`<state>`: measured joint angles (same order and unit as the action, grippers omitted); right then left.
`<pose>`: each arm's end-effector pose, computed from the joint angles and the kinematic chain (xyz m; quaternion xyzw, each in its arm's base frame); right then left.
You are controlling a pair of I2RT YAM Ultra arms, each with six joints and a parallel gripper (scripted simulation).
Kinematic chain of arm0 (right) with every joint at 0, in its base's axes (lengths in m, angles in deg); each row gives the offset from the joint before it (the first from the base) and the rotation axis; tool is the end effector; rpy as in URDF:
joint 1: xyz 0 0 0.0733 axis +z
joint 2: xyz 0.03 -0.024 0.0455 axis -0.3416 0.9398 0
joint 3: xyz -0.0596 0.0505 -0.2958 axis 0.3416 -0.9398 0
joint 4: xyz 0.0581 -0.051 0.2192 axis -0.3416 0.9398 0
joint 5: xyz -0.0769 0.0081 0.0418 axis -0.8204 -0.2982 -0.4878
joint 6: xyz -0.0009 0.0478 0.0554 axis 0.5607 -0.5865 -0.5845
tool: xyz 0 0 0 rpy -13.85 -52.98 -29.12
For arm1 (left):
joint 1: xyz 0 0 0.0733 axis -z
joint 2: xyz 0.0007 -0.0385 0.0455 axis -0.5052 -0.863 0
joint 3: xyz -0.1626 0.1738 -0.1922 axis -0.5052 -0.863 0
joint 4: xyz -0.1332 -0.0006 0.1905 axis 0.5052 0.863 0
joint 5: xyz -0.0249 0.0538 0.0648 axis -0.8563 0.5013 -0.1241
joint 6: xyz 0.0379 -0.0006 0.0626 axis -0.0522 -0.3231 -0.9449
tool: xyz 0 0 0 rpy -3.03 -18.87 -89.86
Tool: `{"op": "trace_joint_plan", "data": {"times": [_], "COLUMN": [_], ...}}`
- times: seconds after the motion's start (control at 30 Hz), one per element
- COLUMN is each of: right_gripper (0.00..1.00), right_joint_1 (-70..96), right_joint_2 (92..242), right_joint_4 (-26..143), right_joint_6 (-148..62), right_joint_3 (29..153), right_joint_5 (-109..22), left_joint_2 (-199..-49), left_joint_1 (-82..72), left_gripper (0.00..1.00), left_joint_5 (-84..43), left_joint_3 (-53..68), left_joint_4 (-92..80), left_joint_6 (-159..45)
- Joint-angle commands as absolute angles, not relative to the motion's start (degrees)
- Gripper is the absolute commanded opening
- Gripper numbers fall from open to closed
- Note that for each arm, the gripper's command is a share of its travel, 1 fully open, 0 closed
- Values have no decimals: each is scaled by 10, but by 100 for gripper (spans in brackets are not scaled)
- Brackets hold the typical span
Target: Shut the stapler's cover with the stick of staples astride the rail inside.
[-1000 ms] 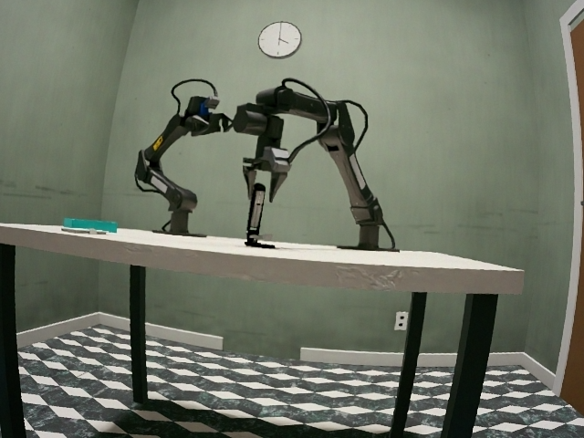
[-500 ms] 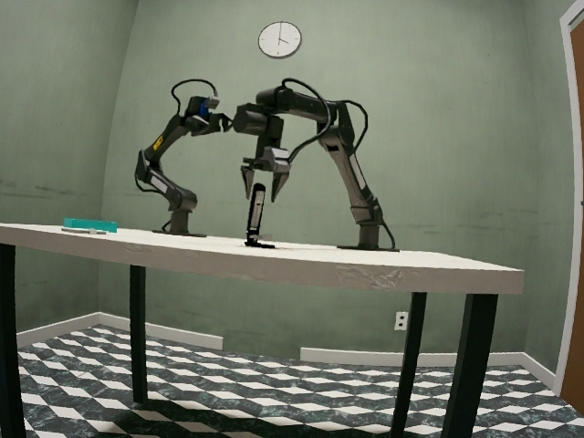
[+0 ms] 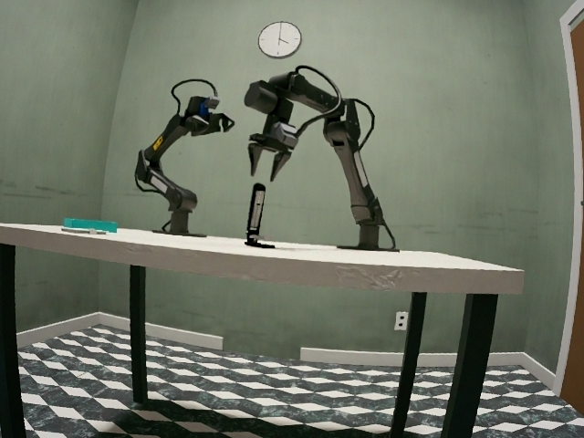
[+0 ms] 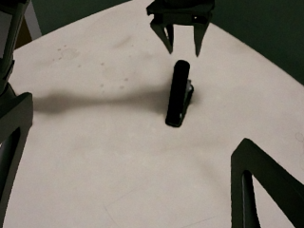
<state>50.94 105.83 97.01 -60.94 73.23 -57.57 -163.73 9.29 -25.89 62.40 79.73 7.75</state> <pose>0.0163 0.0194 0.3776 -0.2923 0.7097 0.4013 0.4998 0.3094 -0.2661 0.3122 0.2291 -0.9694 0.0847 0.0249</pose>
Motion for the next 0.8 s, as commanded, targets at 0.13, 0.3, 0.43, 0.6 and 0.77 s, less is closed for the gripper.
{"op": "trace_joint_plan", "data": {"times": [0.13, 0.3, 0.43, 0.6, 0.77], "right_gripper": [100, 100, 100, 100, 100], "right_joint_1": [515, 515, 515, 515, 515], "right_joint_2": [1058, 1058, 1058, 1058, 1058], "right_joint_4": [982, 982, 982, 982, 982], "right_joint_6": [-609, -609, -609, -609, -609], "right_joint_3": [744, 744, 744, 744, 744], "right_joint_5": [-580, -580, -580, -580, -580], "left_joint_2": [-1599, -1588, -1592, -1601, -1614], "left_joint_1": [144, 228, 274, 316, 356], "left_gripper": [50, 50, 50, 50, 50], "left_joint_5": [-155, -11, 84, 169, 250], "left_joint_3": [618, 593, 575, 546, 509], "left_joint_4": [753, 729, 728, 743, 761], "left_joint_6": [136, 204, 246, 294, 357]}}
